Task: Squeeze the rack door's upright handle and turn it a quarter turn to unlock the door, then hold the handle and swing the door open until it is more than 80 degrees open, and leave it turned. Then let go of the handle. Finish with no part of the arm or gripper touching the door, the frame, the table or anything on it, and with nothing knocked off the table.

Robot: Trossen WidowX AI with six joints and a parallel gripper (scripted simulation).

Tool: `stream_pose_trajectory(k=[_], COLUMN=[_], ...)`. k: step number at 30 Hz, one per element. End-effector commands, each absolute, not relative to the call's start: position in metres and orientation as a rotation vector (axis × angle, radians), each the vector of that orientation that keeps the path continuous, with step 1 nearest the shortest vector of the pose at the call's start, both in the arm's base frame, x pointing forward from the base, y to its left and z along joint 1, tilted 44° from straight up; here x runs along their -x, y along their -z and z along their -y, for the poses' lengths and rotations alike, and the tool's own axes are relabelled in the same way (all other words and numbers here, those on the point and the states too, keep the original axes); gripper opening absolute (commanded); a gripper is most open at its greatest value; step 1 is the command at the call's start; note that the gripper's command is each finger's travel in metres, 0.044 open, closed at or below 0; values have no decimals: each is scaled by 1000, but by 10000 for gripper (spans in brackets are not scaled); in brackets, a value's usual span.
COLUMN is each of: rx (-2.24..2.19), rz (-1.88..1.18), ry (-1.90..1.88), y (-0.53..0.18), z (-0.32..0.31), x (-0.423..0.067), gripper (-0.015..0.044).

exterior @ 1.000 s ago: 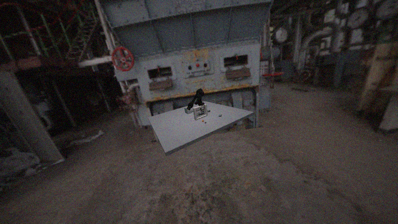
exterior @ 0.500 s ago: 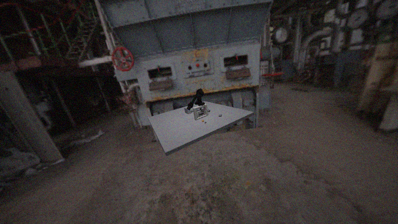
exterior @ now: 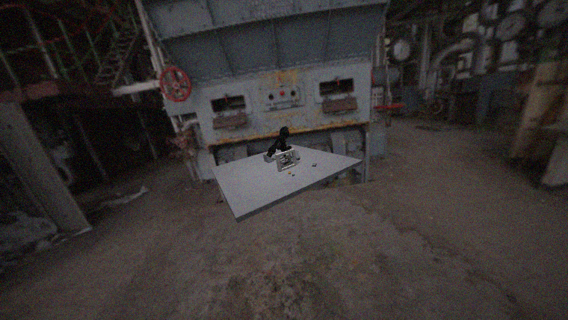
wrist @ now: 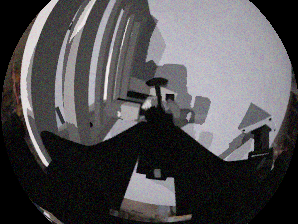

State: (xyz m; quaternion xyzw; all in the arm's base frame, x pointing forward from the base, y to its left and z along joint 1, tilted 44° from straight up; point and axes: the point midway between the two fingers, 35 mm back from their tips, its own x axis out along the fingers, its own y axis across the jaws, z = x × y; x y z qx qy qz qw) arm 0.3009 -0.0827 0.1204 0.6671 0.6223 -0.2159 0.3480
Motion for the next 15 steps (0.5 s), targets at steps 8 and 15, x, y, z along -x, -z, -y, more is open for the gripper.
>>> stream_pose_trajectory(k=[8,15], rx=[-1575,-1493], rz=[-1601,-1596], ry=[386,296], y=[-113,-106], z=[88,93], x=[-286,-275], gripper=[15,15])
